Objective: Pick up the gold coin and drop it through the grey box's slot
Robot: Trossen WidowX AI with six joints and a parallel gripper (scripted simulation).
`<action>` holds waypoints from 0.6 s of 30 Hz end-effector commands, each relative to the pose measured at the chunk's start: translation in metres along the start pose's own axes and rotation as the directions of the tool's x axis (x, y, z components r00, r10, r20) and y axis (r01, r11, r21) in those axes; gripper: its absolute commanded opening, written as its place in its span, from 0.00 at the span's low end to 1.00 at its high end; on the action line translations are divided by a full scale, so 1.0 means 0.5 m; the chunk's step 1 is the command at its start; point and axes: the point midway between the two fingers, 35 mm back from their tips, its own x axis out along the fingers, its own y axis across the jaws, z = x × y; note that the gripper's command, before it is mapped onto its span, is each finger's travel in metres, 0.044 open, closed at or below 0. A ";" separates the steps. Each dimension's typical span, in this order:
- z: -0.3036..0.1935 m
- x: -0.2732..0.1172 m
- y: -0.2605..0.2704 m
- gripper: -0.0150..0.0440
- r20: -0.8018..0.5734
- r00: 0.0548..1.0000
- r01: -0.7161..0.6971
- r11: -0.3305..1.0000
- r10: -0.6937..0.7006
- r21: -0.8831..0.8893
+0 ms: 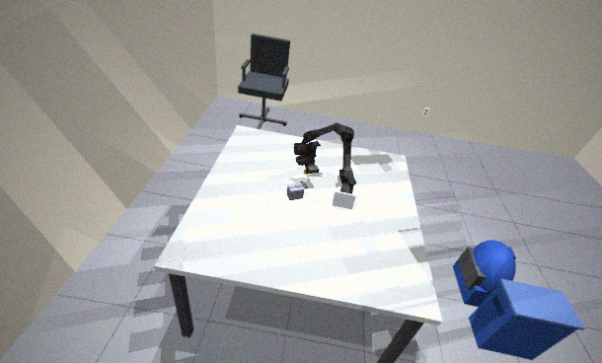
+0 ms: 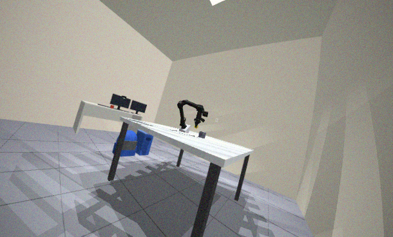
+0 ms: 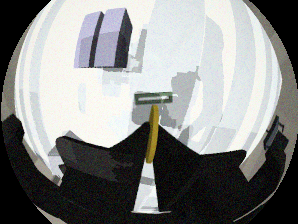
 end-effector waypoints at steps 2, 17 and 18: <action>0.002 -0.001 0.003 0.25 -0.001 1.000 -0.004 1.000 0.004 -0.026; 0.063 -0.006 0.046 0.25 0.003 1.000 -0.010 0.999 0.011 -0.042; 0.067 -0.006 0.049 0.25 0.003 1.000 -0.010 0.999 0.010 -0.041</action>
